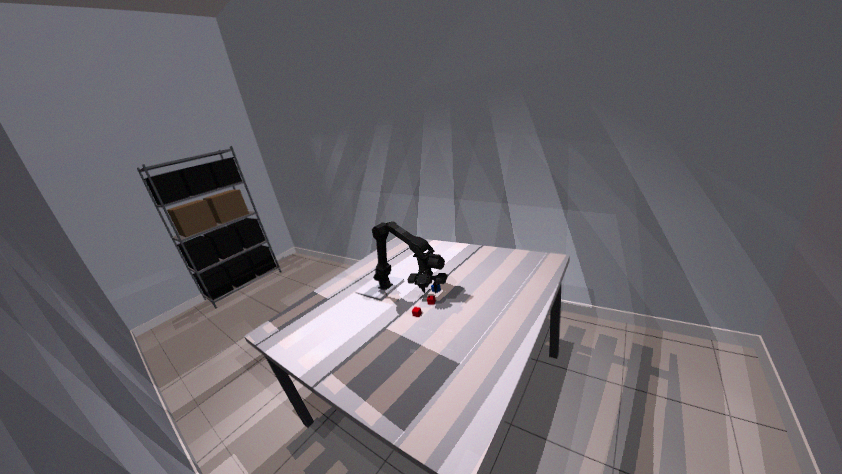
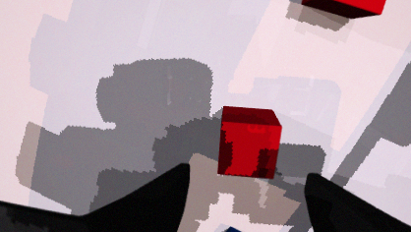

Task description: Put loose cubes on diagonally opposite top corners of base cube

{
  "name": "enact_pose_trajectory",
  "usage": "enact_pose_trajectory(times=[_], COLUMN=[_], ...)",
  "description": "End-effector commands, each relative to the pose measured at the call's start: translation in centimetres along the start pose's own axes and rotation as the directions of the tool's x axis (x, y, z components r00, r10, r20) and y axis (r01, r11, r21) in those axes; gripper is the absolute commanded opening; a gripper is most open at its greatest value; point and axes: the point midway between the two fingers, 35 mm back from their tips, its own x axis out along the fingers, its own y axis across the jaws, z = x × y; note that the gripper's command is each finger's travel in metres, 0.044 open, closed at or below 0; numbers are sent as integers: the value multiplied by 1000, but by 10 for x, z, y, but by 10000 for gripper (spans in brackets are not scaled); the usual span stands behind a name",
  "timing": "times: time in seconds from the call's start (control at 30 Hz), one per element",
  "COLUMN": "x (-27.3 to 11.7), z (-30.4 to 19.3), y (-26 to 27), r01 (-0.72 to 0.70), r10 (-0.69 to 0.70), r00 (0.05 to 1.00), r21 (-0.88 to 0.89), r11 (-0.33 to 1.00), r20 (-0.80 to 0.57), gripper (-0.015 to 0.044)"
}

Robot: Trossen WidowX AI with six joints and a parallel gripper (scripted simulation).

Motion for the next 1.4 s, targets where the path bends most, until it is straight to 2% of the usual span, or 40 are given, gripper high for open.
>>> enact_pose_trajectory(times=[0.0, 0.8, 1.0, 1.37], x=[12, 44, 44, 33], z=[0, 0, 0, 1], y=[-2, -2, -2, -1], r01=[6, 6, 6, -5], r10=[-6, -6, -6, 6], r00=[1000, 1000, 1000, 1000], r21=[3, 3, 3, -37], r11=[1000, 1000, 1000, 999], r20=[1, 1, 1, 5], gripper=[265, 265, 107, 105])
